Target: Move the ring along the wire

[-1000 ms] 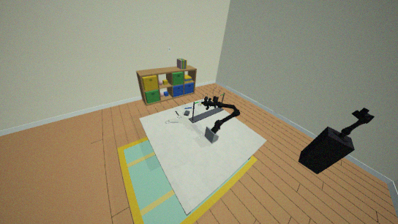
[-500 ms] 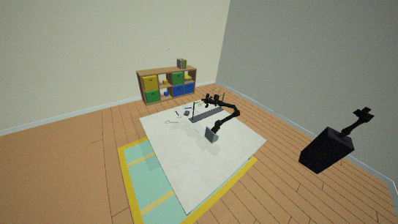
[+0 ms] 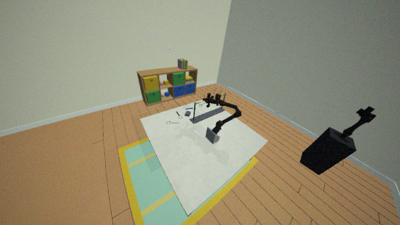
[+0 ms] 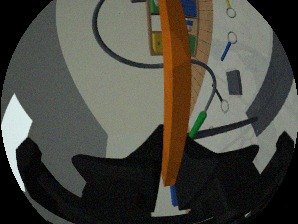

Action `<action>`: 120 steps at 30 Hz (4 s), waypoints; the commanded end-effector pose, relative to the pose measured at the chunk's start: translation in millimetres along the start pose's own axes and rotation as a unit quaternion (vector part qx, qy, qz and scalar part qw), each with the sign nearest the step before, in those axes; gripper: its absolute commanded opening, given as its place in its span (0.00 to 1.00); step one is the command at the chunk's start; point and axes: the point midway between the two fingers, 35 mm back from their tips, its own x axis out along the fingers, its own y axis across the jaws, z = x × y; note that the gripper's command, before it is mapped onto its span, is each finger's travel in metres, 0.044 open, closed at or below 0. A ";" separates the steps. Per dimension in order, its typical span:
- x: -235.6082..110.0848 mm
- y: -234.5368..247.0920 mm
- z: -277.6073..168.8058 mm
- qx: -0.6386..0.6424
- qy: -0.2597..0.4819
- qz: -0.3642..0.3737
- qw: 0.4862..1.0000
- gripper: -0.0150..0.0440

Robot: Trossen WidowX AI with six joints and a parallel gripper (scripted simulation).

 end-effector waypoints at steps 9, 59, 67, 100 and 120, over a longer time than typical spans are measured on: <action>0.7 -11.2 1.9 -0.095 -0.012 -0.051 0.994 0.00; -19.6 -70.1 52.1 -0.555 -0.070 -0.306 0.770 0.00; -26.1 -72.3 64.3 -0.616 -0.078 -0.340 0.706 0.00; -53.6 -54.6 109.5 -0.803 -0.103 -0.444 0.384 0.00; -64.4 -32.1 123.6 -0.853 -0.109 -0.471 0.197 0.00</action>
